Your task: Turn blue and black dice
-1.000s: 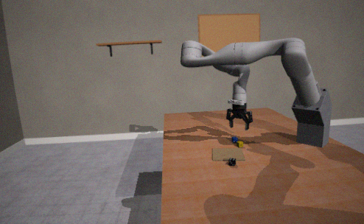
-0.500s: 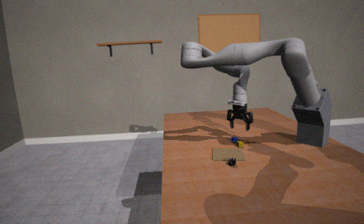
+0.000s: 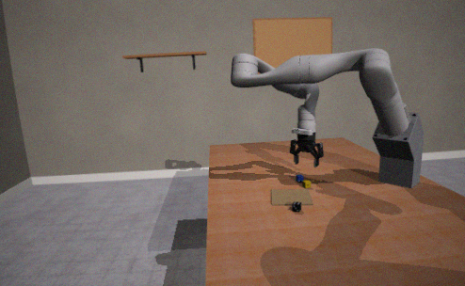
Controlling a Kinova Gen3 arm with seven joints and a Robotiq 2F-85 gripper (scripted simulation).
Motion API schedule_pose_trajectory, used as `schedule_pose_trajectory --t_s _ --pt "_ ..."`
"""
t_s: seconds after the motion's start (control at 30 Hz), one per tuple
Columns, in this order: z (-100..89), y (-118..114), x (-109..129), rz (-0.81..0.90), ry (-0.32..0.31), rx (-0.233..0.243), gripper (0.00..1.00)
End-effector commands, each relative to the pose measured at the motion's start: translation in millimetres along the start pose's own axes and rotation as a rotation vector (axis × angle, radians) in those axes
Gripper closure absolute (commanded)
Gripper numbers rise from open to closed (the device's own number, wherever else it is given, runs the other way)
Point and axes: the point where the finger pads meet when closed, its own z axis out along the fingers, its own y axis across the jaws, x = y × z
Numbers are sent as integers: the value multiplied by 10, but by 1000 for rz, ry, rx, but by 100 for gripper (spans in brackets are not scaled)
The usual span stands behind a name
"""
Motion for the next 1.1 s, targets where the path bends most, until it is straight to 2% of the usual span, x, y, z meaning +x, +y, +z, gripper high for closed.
schedule_pose_trajectory --t_s 0.0,0.47,1.07 --pt "4 17 -21 -5 -6 -4 0" --pt "4 -19 8 -5 -6 -4 0" --pt "8 -543 431 -5 -5 -4 0"
